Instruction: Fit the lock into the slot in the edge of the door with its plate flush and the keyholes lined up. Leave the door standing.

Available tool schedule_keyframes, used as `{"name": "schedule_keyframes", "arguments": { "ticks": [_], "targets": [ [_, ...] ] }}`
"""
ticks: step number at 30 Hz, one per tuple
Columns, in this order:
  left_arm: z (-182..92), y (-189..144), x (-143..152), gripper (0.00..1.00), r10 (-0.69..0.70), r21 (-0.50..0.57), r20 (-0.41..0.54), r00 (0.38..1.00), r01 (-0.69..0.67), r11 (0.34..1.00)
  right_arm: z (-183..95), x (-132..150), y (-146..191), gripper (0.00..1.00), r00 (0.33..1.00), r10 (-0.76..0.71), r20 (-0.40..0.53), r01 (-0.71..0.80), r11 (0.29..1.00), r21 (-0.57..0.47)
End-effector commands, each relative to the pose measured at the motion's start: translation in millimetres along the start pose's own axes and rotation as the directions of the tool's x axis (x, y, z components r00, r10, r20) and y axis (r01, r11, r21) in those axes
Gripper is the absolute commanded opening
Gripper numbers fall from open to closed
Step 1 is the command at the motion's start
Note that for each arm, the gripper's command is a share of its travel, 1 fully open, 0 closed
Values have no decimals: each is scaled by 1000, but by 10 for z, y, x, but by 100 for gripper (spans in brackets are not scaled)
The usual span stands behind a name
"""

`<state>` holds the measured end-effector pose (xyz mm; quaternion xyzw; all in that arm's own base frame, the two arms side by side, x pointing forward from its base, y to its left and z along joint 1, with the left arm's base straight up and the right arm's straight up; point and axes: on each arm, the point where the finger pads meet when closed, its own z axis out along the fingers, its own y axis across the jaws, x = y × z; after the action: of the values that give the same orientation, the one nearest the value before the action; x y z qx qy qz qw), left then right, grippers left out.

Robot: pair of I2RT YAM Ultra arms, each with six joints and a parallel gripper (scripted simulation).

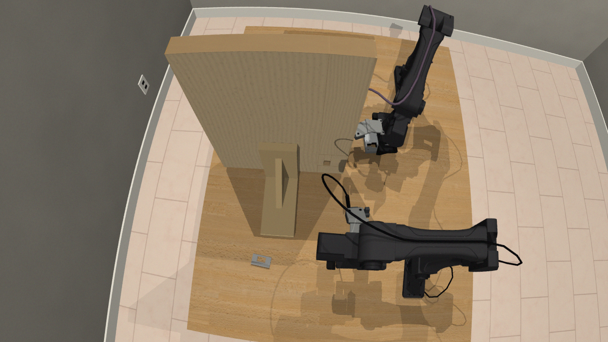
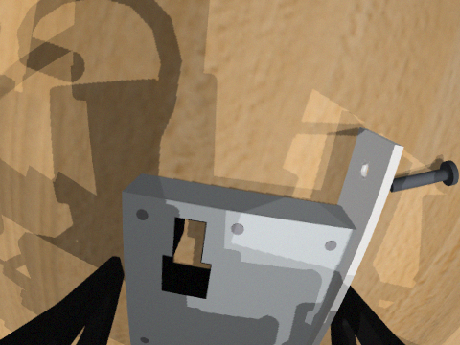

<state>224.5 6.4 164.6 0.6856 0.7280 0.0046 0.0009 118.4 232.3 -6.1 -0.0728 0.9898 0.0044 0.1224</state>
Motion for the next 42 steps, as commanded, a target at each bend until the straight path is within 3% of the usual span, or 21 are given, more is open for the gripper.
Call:
{"name": "schedule_keyframes", "arguments": {
  "ticks": [1, 18, 27, 30, 35, 42],
  "targets": [
    [-47, -37, -14, 100, 7, 0, 5, 1000, -7, 1000, 27, -27, 5, 99, 1000, 7, 26, -7, 1000, -7],
    [-47, -37, -14, 100, 7, 0, 5, 1000, -7, 1000, 1, -35, 22, 77, 1000, 7, 20, -7, 1000, -12],
    [-47, -37, -14, 100, 7, 0, 5, 1000, -7, 1000, 1, -35, 22, 76, 1000, 7, 20, -7, 1000, -12],
    [-47, -37, -14, 100, 7, 0, 5, 1000, -7, 1000, -245, -130, 115, 76, 999, 12, 31, -11, 999, -36],
    [-47, -37, -14, 100, 7, 0, 5, 1000, -7, 1000, -884, -277, 84, 76, 999, 12, 31, -11, 999, -36],
    [-47, -37, -14, 100, 7, 0, 5, 1000, -7, 1000, -1068, -304, 45, 76, 999, 12, 31, -11, 999, -36]
  ]
}}
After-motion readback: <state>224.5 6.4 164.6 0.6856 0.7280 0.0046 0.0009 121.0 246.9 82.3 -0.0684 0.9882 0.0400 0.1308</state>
